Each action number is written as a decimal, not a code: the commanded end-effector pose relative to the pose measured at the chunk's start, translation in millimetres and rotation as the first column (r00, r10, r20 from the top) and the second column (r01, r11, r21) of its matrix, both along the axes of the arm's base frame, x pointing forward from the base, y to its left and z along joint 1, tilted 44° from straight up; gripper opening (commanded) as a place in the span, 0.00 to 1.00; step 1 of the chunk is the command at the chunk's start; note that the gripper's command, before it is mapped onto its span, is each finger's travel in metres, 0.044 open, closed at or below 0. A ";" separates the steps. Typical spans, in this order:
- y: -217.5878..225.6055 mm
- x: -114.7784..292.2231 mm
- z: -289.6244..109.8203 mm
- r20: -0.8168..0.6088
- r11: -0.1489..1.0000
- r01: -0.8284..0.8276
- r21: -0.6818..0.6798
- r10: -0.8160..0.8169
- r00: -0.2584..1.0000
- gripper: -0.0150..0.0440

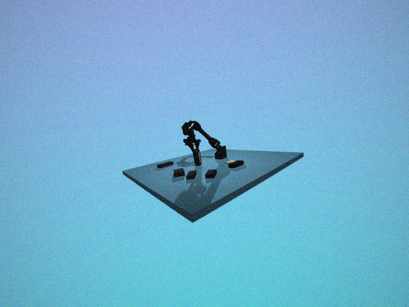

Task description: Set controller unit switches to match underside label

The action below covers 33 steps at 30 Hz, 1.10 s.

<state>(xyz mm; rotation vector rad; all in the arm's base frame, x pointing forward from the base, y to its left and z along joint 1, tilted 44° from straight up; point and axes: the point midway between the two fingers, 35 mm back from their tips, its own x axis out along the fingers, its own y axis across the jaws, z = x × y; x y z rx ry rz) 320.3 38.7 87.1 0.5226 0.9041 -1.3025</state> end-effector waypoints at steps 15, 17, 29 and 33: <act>-15.4 4.8 8.1 0.009 0.999 -0.002 -0.051 0.003 1.000 0.83; -16.6 5.2 8.9 0.010 0.998 -0.003 -0.056 0.004 1.000 0.83; -24.1 7.5 13.2 0.017 0.997 -0.007 -0.083 0.008 1.000 0.83; -26.7 8.3 14.6 0.019 0.996 -0.008 -0.093 0.010 1.000 0.83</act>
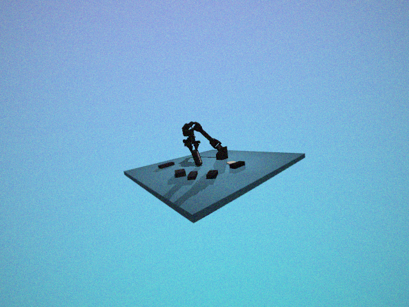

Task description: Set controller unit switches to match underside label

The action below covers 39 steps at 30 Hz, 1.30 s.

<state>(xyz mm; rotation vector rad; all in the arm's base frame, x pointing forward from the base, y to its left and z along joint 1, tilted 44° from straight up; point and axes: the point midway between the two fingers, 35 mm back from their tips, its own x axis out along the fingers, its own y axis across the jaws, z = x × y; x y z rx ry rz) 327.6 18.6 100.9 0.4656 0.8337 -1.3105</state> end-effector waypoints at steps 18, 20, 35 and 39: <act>-18.4 4.5 6.3 0.006 0.999 0.002 -0.049 -0.001 1.000 0.83; -19.8 5.0 6.9 0.006 0.999 0.002 -0.050 -0.001 1.000 0.83; -30.8 8.1 10.9 0.007 0.999 0.002 -0.050 -0.001 1.000 0.83; -33.8 8.9 11.8 0.007 0.999 0.002 -0.050 -0.001 1.000 0.83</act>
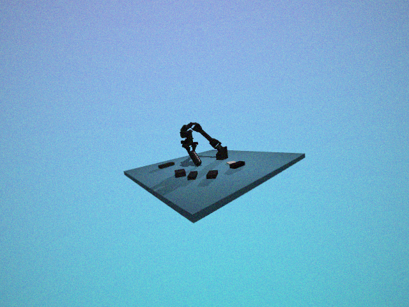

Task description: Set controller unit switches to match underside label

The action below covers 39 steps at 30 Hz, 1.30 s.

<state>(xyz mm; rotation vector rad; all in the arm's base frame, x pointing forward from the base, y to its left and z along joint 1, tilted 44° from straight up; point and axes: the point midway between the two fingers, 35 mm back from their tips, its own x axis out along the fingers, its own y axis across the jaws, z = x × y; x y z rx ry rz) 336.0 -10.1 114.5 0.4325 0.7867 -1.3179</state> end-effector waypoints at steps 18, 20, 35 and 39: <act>-18.7 4.1 1.5 -0.008 1.000 0.008 -0.001 -0.008 1.000 0.83; -20.2 4.5 1.7 -0.008 1.000 0.008 -0.001 -0.008 1.000 0.83; -31.9 7.3 3.1 -0.008 1.000 0.008 -0.001 -0.008 1.000 0.83; -35.0 8.0 3.3 -0.008 1.000 0.008 -0.002 -0.008 1.000 0.83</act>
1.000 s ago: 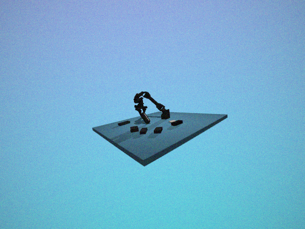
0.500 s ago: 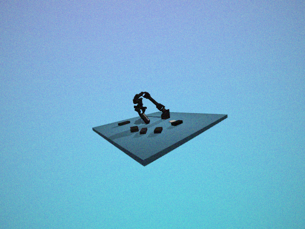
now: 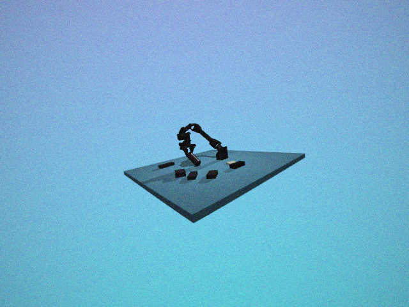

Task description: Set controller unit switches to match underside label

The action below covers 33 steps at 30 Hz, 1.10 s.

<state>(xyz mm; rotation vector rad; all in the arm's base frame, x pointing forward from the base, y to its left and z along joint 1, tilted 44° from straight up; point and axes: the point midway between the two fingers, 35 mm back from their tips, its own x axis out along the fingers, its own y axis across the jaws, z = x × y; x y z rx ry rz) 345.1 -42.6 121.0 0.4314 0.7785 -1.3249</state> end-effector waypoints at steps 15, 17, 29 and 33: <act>-14.3 1.5 -3.3 -0.010 1.000 0.002 0.005 -0.002 1.000 0.83; -15.8 1.9 -3.3 -0.010 1.000 0.002 0.005 -0.002 1.000 0.83; -25.2 3.8 -4.2 -0.010 1.000 0.002 0.004 -0.002 1.000 0.83; -28.3 4.4 -4.7 -0.010 1.000 0.002 0.004 -0.002 1.000 0.83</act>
